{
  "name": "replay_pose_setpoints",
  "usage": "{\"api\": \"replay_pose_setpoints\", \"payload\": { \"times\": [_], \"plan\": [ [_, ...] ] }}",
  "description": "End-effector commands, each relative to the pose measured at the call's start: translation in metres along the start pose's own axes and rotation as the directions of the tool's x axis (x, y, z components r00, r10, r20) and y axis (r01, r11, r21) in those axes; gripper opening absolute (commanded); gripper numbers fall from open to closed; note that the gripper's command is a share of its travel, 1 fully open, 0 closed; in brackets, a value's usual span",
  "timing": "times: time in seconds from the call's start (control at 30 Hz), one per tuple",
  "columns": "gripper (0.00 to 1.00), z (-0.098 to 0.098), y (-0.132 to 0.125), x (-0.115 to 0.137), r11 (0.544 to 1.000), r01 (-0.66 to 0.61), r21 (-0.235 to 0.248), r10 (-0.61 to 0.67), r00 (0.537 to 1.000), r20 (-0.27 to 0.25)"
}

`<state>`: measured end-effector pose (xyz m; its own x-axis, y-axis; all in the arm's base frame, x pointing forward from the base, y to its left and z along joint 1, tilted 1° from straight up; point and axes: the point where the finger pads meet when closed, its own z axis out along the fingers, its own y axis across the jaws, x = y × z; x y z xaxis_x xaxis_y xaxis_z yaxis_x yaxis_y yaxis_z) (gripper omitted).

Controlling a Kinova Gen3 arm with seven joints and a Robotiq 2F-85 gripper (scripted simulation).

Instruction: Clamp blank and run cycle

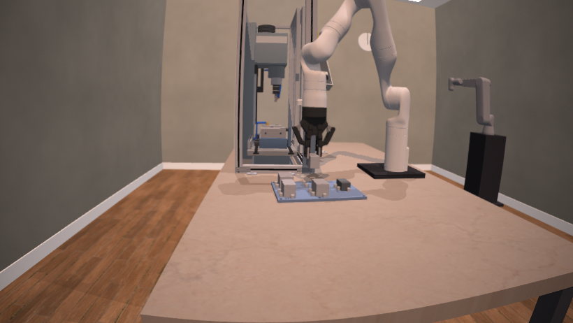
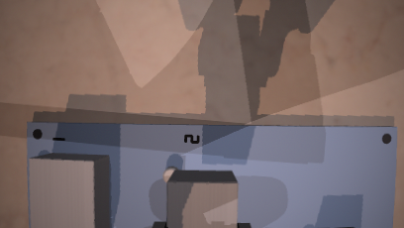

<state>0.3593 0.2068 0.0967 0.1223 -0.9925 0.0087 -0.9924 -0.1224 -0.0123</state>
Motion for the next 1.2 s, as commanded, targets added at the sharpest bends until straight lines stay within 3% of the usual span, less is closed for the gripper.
{"api": "replay_pose_setpoints", "payload": {
  "times": [0.0, 0.17, 0.57, 0.73, 1.17],
  "plan": [
    [0.10, -0.001, 0.000, 0.000, 1.000, 0.000, 0.002, 0.000, 1.000, 0.001],
    [0.10, -0.031, 0.000, 0.000, 1.000, 0.000, 0.002, 0.000, 1.000, 0.001],
    [0.10, -0.031, 0.000, 0.000, 1.000, 0.000, 0.002, 0.000, 1.000, 0.001],
    [0.10, -0.061, 0.000, 0.000, 1.000, 0.000, 0.002, 0.000, 1.000, 0.001],
    [0.10, -0.067, 0.000, 0.000, 1.000, 0.000, 0.002, 0.000, 1.000, 0.001]
  ]
}}
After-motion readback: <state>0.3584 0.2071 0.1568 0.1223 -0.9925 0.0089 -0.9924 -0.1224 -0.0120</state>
